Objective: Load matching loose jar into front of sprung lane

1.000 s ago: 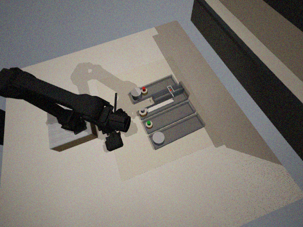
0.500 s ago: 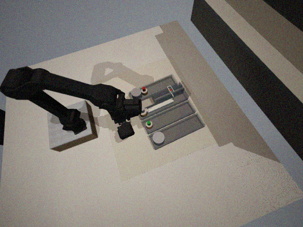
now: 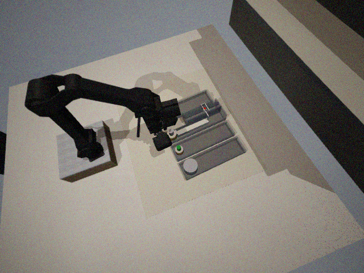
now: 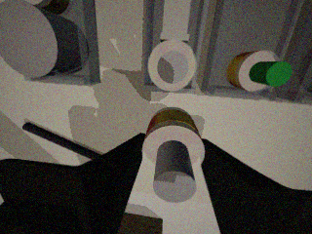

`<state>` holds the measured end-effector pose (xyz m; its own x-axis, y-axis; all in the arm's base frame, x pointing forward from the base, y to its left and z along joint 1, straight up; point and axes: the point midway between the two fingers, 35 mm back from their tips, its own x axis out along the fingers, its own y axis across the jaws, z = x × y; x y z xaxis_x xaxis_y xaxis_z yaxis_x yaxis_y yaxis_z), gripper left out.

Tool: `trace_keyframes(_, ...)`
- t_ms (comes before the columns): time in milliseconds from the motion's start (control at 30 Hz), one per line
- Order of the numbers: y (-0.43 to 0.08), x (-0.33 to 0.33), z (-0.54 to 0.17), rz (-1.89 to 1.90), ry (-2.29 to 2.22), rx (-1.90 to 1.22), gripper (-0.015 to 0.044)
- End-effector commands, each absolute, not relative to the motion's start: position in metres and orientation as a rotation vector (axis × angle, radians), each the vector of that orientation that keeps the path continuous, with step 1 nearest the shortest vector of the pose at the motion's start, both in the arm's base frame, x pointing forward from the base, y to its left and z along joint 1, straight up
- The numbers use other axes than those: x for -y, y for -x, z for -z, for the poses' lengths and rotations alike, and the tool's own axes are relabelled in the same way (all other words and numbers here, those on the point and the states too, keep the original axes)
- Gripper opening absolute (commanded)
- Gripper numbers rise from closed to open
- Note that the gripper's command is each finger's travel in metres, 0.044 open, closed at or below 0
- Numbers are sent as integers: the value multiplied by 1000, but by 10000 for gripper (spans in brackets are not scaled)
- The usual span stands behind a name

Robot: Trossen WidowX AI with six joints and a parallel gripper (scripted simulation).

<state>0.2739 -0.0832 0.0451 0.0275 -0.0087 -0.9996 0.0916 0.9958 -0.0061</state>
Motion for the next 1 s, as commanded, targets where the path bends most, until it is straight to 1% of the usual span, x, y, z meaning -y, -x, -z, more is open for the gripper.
trace_keyframes(0,-280,78,-42,80,-72,-1539,0)
trace_keyframes(300,-281,79,-19,80,-72,-1540,0)
trace_keyframes(967,-288,79,-18,80,-72,-1539,0)
